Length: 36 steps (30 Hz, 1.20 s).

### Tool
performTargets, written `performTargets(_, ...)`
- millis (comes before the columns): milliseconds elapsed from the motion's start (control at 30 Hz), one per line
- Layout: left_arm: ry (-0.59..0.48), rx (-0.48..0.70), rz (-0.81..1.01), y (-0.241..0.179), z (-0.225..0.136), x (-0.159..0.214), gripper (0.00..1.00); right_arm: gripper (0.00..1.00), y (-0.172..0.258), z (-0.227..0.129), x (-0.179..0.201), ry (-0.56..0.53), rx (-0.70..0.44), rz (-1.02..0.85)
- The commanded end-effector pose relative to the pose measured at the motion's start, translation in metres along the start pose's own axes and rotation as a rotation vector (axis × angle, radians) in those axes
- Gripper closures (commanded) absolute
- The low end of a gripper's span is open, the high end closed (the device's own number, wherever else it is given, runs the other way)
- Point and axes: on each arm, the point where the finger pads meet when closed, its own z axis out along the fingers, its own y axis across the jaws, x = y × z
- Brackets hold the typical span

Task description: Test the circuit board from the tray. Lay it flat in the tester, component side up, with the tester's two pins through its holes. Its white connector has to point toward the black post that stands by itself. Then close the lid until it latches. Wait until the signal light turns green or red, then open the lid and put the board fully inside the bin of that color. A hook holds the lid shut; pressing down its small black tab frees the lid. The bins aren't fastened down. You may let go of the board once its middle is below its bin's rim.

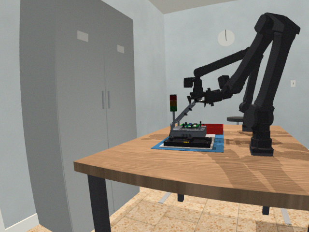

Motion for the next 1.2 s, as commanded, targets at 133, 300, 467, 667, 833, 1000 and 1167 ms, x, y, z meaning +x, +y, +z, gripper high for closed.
performTargets(133,0.007,-0.015,-0.013,0.015,-0.001,0.004,0.62,0.00,0.010,-0.012,0.006,0.005,-0.032,0.000)
performTargets(300,0.001,-0.008,-0.013,0.014,-0.009,0.009,0.62,0.00,0.010,-0.012,0.006,0.005,-0.032,0.000)
performTargets(467,-0.004,-0.008,-0.012,0.014,-0.018,0.007,0.62,0.00,0.010,-0.012,0.006,0.005,-0.032,0.000)
performTargets(667,0.003,0.007,0.023,-0.010,-0.032,0.013,0.39,0.00,0.010,-0.012,0.006,0.005,-0.032,0.000)
performTargets(833,-0.011,-0.027,-0.055,0.025,-0.059,-0.004,0.36,0.00,0.010,-0.012,0.006,0.005,-0.032,0.000)
performTargets(1000,0.014,-0.029,-0.048,0.025,-0.053,-0.002,0.36,0.00,0.010,-0.012,0.006,0.005,-0.032,0.000)
performTargets(1167,0.000,-0.011,-0.064,0.035,-0.049,-0.010,0.62,0.00,0.010,-0.012,0.006,0.005,-0.032,0.000)
